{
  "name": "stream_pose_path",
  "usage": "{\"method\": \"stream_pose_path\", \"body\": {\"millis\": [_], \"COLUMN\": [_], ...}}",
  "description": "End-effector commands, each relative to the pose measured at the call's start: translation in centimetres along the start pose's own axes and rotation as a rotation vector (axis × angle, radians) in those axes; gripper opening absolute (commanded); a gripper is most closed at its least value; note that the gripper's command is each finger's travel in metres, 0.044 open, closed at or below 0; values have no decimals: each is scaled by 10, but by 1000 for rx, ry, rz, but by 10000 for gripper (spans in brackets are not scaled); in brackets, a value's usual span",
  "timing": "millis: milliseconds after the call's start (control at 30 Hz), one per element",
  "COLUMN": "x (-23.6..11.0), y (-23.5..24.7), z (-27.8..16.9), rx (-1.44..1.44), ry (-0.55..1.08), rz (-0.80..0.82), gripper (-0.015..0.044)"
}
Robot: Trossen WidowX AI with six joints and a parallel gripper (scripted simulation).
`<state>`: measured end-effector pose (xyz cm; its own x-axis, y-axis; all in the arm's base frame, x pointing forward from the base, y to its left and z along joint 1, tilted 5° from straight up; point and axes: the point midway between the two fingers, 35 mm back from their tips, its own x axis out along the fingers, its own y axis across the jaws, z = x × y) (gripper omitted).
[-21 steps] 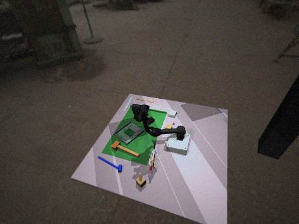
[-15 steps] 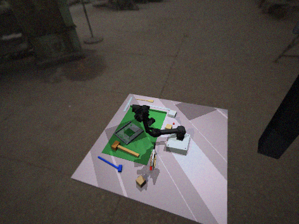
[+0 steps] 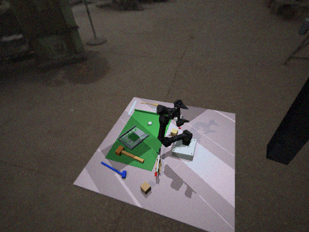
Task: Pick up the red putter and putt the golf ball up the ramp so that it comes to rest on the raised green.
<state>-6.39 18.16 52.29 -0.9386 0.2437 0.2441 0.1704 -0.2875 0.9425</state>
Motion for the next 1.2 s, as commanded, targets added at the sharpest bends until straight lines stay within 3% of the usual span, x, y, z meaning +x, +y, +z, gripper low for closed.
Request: {"method": "stream_pose_path", "body": {"millis": [0,267,600,900,1167], "x": [18,25,-43,-174,-306], "y": [14,45,75,74,40], "z": [-43,-153,-273,-342,-338], "rx": [-140,-416,-721,-899,-942], "ry": [156,495,854,1116,1217], "rz": [77,315,798,1376,1995], "gripper": [440,440,440,440,440]}}
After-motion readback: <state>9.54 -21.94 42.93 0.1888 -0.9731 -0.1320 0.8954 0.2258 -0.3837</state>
